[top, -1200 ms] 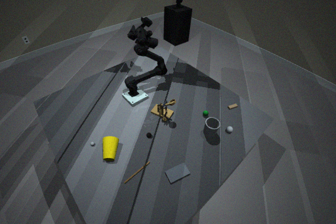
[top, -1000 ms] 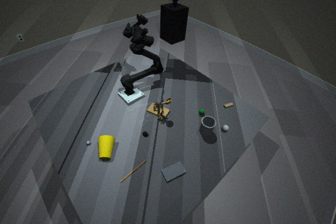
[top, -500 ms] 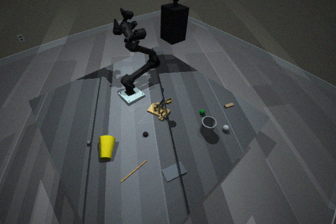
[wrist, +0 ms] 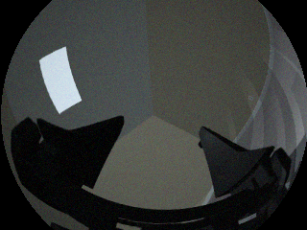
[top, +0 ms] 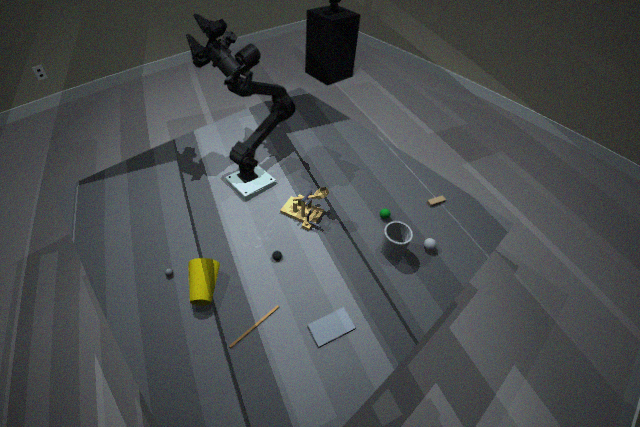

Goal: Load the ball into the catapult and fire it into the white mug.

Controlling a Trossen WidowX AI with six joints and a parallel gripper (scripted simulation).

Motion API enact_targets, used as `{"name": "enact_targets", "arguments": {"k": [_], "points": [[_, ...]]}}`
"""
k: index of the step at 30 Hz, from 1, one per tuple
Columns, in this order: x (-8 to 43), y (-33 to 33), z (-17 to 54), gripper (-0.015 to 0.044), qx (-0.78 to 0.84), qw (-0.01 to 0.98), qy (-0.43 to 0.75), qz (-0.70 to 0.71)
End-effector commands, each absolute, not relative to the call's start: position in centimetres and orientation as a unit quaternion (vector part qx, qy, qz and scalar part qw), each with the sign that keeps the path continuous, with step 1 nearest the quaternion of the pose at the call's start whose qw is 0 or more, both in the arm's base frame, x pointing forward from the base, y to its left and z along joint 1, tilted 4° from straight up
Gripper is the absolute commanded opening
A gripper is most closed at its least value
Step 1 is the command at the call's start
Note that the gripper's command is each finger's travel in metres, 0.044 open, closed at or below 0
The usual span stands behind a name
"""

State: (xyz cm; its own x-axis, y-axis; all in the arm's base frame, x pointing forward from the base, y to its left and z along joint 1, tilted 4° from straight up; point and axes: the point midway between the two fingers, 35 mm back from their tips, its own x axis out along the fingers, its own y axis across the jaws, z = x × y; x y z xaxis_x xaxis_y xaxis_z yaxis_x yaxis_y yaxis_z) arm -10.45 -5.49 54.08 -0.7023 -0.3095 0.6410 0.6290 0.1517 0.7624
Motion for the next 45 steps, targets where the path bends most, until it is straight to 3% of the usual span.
{"name": "enact_targets", "arguments": {"k": [1,23,45], "points": [[-9.2,-8.9,54.4,0.044,-0.103,0.411,-0.618,-0.662],[2.1,-22.2,51.6,0.044,-0.01,0.632,-0.367,-0.682],[17.4,-26.4,43.8,0.044,0.031,0.812,-0.084,-0.577]]}}
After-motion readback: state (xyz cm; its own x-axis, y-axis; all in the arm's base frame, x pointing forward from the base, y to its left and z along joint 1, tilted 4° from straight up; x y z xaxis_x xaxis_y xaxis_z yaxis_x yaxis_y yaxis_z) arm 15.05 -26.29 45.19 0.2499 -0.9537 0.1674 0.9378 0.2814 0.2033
